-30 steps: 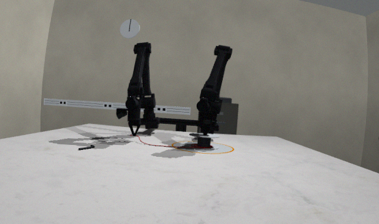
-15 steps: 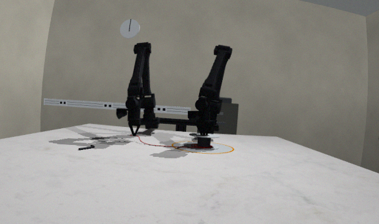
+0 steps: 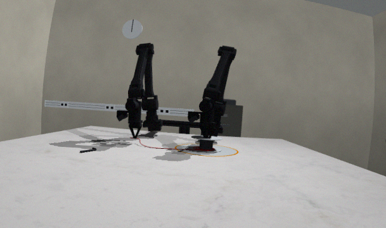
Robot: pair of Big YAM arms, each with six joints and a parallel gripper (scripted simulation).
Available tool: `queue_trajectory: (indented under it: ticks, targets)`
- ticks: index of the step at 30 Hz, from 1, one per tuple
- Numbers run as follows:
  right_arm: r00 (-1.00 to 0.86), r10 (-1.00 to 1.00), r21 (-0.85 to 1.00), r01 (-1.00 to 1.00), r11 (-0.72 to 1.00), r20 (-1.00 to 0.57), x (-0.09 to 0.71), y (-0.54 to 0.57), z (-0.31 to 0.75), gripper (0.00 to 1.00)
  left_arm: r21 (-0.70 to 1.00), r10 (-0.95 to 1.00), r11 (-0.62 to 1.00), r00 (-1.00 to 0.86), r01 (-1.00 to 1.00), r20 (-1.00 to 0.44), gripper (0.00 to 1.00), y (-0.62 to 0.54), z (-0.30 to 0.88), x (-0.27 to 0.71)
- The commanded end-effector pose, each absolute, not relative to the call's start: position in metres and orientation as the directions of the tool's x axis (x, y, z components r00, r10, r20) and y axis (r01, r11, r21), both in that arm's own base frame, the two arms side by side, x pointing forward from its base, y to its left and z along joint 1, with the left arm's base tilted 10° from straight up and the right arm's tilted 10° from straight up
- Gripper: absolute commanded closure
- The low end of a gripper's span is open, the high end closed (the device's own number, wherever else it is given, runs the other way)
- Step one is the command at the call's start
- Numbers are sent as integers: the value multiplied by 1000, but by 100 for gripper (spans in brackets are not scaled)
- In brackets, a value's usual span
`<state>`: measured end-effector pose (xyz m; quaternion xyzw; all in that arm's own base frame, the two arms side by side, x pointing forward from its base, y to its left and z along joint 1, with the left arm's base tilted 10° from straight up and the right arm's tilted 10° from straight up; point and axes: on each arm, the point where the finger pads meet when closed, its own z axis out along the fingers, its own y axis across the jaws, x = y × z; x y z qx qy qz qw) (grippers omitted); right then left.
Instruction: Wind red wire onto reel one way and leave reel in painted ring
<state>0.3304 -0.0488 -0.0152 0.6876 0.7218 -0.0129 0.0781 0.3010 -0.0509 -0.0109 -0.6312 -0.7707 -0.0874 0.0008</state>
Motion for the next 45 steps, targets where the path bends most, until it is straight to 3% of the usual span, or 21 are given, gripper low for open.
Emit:
queue_trajectory:
  ticks: [1, 25, 30, 35, 40, 45]
  targets:
    - [-49, 990, 108, 992, 64, -134, 345, -54, -7, 100, 133, 983, 135, -150, 982, 110, 48, -50, -6, 315]
    - [-33, 991, 111, 993, 48, -132, 347, -58, -5, 100, 136, 978, 164, -179, 977, 106, 48, -41, -15, 309]
    - [-25, 991, 112, 993, 40, -131, 349, -53, -4, 100, 152, 937, 326, -340, 933, 81, 48, -41, -15, 309]
    - [-19, 991, 112, 993, 33, -131, 350, -32, -7, 100, 171, 767, 628, -641, 759, 24, 48, -41, -15, 309]
    - [-26, 991, 111, 993, 41, -131, 351, -17, -9, 100, 171, 659, 742, -752, 649, -8, 48, -41, -15, 309]
    - [-30, 995, 115, 992, 42, -98, 351, -5, -13, 100, 156, 372, 921, -925, 357, -75, 48, -41, -15, 309]
